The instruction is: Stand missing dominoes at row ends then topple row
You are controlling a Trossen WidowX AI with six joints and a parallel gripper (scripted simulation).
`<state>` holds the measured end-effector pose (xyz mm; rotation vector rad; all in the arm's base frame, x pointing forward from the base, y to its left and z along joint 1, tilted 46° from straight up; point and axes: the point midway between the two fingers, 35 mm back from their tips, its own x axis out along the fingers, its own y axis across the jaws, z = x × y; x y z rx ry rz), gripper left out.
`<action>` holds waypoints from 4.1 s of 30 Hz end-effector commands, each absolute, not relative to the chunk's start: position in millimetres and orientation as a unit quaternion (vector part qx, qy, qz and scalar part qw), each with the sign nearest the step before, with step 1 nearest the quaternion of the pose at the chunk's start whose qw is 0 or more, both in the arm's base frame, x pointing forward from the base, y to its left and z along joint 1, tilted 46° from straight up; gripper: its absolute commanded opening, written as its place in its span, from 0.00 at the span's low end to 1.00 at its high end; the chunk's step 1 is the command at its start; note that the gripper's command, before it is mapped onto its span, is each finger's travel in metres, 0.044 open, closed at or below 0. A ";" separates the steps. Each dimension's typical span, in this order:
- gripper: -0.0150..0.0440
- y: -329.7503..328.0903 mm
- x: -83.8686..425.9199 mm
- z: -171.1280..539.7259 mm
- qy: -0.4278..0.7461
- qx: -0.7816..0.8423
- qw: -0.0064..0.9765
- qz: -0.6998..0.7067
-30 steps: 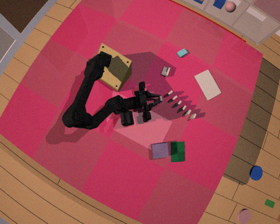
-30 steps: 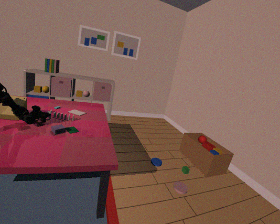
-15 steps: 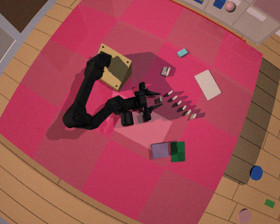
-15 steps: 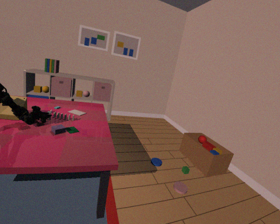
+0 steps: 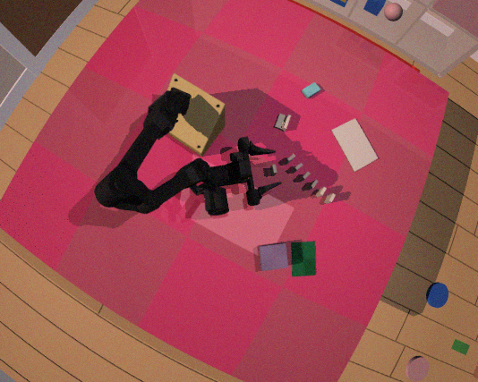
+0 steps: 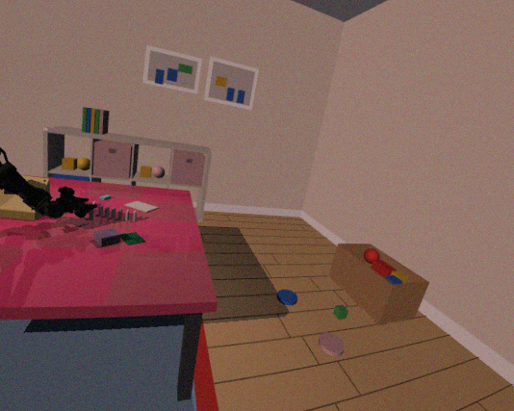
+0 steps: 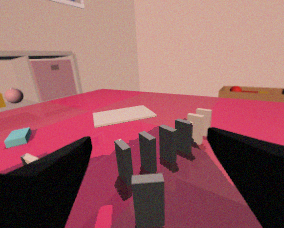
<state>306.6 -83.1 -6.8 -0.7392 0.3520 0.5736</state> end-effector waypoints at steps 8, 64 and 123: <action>1.00 -72.9 329.2 -19.6 0.302 -0.284 0.873 0.258; 1.00 -82.4 329.5 -33.9 0.736 -0.443 0.509 -0.056; 0.44 59.1 340.3 8.3 0.611 -0.125 0.663 -0.413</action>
